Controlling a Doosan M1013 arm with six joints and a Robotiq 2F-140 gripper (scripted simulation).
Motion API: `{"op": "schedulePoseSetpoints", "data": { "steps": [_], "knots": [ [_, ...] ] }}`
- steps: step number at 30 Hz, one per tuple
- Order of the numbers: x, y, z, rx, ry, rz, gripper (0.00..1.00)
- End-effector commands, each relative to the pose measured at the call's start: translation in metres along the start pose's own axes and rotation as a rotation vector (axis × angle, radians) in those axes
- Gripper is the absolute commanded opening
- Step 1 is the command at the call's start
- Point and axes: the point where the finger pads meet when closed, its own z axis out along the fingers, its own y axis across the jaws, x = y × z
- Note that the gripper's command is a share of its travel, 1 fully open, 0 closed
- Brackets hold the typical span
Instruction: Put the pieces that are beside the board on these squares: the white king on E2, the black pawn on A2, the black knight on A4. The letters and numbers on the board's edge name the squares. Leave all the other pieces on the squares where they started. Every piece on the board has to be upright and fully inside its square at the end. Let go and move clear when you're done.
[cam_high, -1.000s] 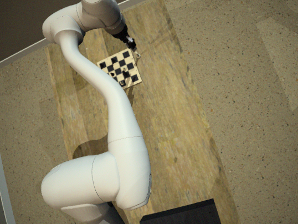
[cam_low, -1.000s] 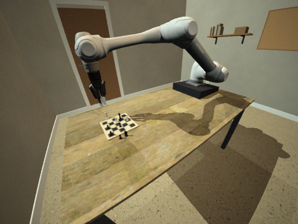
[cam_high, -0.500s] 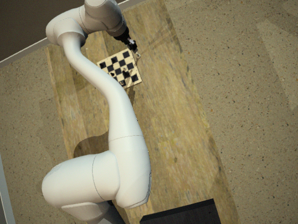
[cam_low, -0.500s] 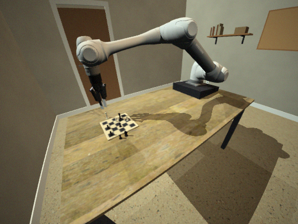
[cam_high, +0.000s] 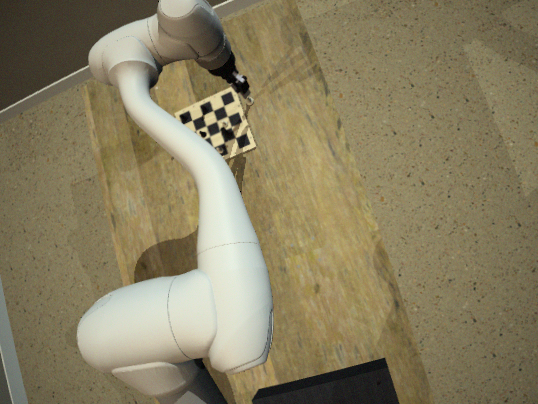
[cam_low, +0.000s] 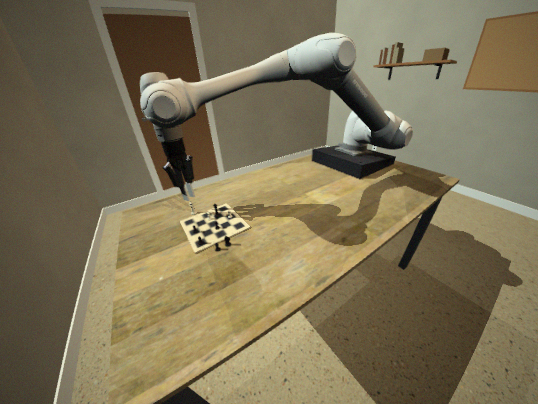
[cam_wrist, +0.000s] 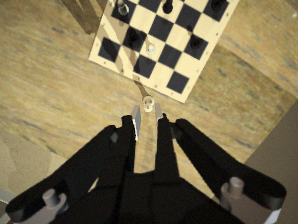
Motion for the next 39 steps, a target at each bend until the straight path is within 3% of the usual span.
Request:
{"op": "schedulePoseSetpoints", "data": {
  "steps": [1,39],
  "knots": [
    [0.0,0.0,0.0016,0.0,0.0,0.0,0.25],
    [0.0001,0.0001,0.0063,0.0,0.0,0.0,0.25]
  ]
}}
